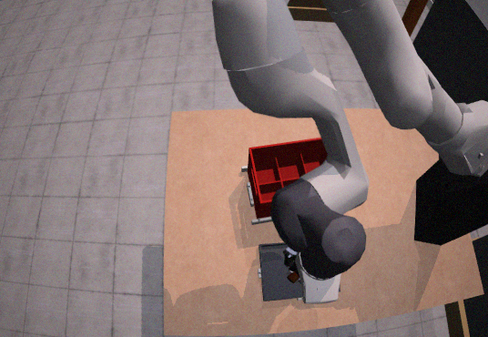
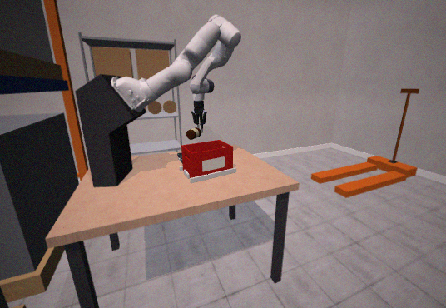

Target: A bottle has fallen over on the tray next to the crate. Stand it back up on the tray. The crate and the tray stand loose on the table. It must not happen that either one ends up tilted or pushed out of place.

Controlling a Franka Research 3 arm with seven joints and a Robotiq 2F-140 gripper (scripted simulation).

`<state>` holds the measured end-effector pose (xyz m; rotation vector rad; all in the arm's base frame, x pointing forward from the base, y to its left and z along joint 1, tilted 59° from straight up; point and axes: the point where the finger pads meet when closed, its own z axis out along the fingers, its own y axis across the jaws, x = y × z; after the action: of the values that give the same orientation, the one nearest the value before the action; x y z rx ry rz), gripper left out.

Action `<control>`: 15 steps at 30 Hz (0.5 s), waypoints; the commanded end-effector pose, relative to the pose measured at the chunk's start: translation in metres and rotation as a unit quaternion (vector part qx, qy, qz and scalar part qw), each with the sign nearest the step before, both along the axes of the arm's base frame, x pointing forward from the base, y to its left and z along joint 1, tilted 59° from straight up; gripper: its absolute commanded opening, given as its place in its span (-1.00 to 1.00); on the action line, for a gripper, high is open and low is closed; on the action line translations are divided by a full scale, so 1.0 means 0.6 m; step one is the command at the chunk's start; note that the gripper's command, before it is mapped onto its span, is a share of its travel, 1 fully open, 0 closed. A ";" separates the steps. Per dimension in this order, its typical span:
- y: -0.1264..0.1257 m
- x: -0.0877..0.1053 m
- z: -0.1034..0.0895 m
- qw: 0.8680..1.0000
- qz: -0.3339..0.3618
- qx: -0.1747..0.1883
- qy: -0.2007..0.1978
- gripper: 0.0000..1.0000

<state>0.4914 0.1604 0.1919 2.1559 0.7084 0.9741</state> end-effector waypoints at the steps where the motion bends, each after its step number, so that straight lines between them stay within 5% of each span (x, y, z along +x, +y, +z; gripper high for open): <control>1: 0.003 -0.002 -0.001 0.999 -0.017 0.031 -0.011 -1.00; 15: 0.003 -0.002 -0.001 0.993 -0.056 0.092 -0.038 -1.00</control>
<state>0.4905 0.1605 0.1911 2.2345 0.5622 1.0390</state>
